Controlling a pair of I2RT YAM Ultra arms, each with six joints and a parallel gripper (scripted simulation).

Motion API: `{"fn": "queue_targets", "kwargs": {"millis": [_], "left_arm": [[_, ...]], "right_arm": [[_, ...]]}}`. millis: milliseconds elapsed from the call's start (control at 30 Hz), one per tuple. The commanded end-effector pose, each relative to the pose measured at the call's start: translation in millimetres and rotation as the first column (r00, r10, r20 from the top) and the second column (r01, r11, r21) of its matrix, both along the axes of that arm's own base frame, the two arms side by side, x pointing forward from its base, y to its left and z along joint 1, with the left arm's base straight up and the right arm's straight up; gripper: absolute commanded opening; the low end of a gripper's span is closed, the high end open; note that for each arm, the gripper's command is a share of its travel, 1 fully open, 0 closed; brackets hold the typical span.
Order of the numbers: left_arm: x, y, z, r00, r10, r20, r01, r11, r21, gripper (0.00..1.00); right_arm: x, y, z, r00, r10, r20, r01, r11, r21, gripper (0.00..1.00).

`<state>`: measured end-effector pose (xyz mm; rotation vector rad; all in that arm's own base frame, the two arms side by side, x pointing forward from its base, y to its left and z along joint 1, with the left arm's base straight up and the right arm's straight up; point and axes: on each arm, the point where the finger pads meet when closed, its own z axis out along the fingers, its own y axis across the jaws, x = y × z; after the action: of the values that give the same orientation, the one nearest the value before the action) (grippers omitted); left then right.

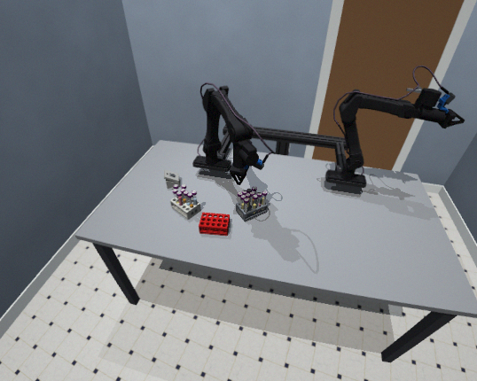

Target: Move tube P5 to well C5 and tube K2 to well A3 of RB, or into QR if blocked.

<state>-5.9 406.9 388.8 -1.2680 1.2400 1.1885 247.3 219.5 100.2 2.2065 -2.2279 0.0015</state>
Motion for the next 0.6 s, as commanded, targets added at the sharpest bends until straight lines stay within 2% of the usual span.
{"fn": "queue_targets", "kwargs": {"millis": [0, 267, 433, 467, 567], "left_arm": [[-1.4, -9.1, 27.0, 1.000, -0.001, -0.007, 0.001, 0.998, 0.059, 0.00], [-1.4, -9.1, 27.0, 1.000, -0.001, -0.007, 0.001, 0.998, 0.059, 0.00], [-1.4, -9.1, 27.0, 1.000, -0.001, -0.007, 0.001, 0.998, 0.059, 0.00], [-1.4, -9.1, 27.0, 1.000, -0.001, -0.007, 0.001, 0.998, 0.059, 0.00], [-1.4, -9.1, 27.0, 1.000, -0.001, -0.007, 0.001, 0.998, 0.059, 0.00]], "right_arm": [[2.3, -4.5, -5.7, 1.000, -0.005, 0.004, 0.004, 1.000, 0.007, 0.30], [3.1, -4.7, -27.6, 1.000, -0.003, -0.011, 0.003, 1.000, -0.006, 0.30], [4.7, -4.7, -30.6, 1.000, -0.006, -0.006, 0.006, 1.000, -0.001, 0.30], [10.3, -0.1, -23.7, 1.000, -0.007, 0.018, 0.006, 1.000, 0.019, 0.30], [4.9, -5.1, -39.5, 1.000, -0.006, -0.011, 0.006, 1.000, -0.006, 0.30]]}}
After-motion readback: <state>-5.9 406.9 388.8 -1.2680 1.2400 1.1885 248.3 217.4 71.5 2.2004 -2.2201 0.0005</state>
